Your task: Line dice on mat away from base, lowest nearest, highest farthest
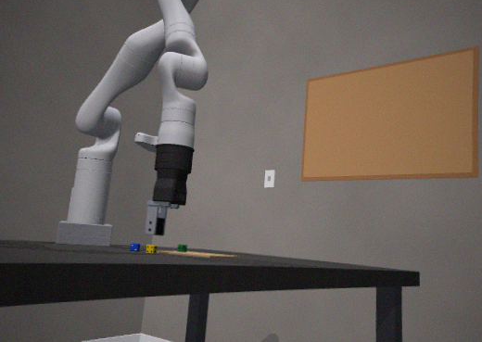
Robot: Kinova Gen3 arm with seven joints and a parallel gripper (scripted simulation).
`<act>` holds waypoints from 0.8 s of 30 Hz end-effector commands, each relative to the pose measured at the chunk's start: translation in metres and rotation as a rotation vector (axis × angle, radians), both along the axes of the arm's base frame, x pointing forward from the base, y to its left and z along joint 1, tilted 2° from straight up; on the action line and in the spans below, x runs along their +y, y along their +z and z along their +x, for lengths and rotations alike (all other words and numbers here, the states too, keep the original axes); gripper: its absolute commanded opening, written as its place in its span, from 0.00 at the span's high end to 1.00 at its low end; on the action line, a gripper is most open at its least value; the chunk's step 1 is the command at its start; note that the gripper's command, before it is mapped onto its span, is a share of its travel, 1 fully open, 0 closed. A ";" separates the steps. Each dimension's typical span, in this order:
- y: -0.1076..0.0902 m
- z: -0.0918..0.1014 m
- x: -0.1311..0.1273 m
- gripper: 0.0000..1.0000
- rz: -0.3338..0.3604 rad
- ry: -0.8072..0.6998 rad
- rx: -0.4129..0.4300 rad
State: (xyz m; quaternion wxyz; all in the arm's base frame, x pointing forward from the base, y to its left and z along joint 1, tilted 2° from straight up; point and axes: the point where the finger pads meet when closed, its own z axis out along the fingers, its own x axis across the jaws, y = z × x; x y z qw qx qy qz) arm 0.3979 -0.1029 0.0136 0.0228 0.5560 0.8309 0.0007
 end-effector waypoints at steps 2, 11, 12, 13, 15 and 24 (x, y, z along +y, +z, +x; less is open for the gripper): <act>-0.007 -0.001 -0.002 0.36 0.000 0.001 0.001; -0.011 0.000 -0.002 0.36 0.000 0.001 -0.002; -0.011 0.000 -0.002 0.36 0.000 0.001 -0.002; -0.011 0.000 -0.002 0.36 0.000 0.001 -0.002; -0.011 0.000 -0.002 0.36 0.000 0.001 -0.003; -0.011 0.000 -0.002 0.36 0.000 0.001 -0.003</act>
